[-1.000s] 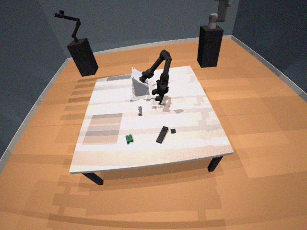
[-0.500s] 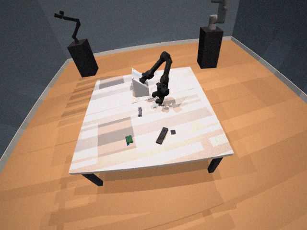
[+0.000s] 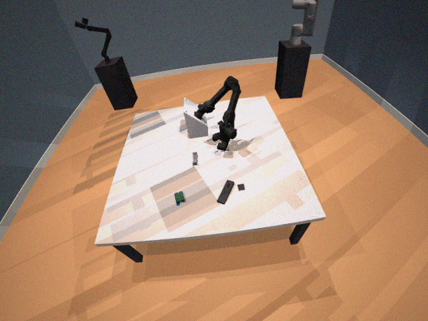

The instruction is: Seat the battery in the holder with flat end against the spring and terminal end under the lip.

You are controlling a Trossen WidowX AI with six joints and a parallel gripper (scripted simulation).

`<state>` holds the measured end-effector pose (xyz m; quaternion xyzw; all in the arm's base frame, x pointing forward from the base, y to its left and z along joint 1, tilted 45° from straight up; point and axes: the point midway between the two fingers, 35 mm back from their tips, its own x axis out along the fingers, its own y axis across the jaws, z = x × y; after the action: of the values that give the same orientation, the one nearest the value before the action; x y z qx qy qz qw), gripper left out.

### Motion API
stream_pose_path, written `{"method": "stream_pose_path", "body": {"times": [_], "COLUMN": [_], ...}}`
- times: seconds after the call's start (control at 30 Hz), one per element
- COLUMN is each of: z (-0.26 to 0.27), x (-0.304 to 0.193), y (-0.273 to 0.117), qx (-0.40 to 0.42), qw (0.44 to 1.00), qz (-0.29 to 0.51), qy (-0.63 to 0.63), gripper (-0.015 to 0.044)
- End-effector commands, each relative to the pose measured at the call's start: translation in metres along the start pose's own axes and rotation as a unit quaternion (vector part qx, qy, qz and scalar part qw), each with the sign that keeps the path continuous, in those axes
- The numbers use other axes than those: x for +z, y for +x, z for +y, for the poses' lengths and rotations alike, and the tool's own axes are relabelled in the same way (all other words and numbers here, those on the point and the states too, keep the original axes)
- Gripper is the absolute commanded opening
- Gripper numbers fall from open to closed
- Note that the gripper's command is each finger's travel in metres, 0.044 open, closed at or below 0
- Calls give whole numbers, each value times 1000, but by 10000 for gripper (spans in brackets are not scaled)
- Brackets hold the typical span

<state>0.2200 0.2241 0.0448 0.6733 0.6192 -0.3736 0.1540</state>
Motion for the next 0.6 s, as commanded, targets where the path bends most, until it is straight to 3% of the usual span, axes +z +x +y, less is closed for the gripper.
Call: {"method": "stream_pose_path", "body": {"times": [0.0,0.13,0.3,0.57], "z": [-1,-1,-1,-1], "x": [5,6,6,6], "y": [7,11,11,11], "qx": [-2,-2,-2,-2], "qw": [1000,1000,1000,1000], "qz": [-6,-5,-5,-5], "qy": [8,8,8,8], "gripper": [239,239,108,77]}}
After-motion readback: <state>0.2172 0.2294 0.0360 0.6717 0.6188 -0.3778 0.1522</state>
